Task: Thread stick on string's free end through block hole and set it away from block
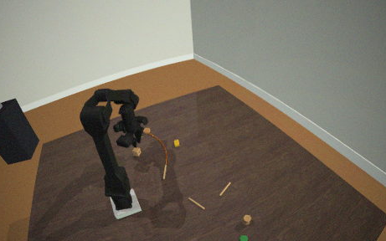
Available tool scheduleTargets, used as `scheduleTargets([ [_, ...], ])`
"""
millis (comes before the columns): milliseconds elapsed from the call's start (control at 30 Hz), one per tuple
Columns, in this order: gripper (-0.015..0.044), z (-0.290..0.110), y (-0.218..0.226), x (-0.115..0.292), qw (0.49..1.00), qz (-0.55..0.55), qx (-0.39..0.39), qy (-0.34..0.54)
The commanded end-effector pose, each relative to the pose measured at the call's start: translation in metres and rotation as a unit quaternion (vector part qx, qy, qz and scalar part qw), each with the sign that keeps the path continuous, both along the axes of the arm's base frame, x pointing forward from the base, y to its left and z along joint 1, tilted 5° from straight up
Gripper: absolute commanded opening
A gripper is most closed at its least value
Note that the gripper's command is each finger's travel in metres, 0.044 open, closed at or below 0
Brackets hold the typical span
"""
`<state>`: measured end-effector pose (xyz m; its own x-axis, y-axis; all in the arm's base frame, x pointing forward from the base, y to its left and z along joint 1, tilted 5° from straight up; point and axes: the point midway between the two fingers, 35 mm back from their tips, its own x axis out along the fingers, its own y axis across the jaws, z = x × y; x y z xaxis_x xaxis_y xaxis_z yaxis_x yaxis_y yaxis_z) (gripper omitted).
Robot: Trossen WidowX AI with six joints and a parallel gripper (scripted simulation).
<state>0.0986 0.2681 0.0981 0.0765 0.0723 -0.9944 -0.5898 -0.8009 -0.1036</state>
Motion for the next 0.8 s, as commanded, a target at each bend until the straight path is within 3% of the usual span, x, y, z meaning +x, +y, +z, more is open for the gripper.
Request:
scheduleTargets([
  [0, 0.0236, 0.001, -0.012, 0.015, 0.979, -0.204, 0.015, 0.01],
  [133, 0.0341, 0.001, -0.022, 0.028, 0.908, -0.418, 0.031, 0.026],
  [267, 0.044, 0.001, -0.033, 0.04, 0.791, -0.609, 0.046, 0.04],
  [433, 0.044, 0.001, -0.047, 0.055, 0.596, -0.799, 0.061, 0.054],
  [767, 0.044, 0.001, -0.067, 0.071, 0.29, -0.952, 0.073, 0.065],
])
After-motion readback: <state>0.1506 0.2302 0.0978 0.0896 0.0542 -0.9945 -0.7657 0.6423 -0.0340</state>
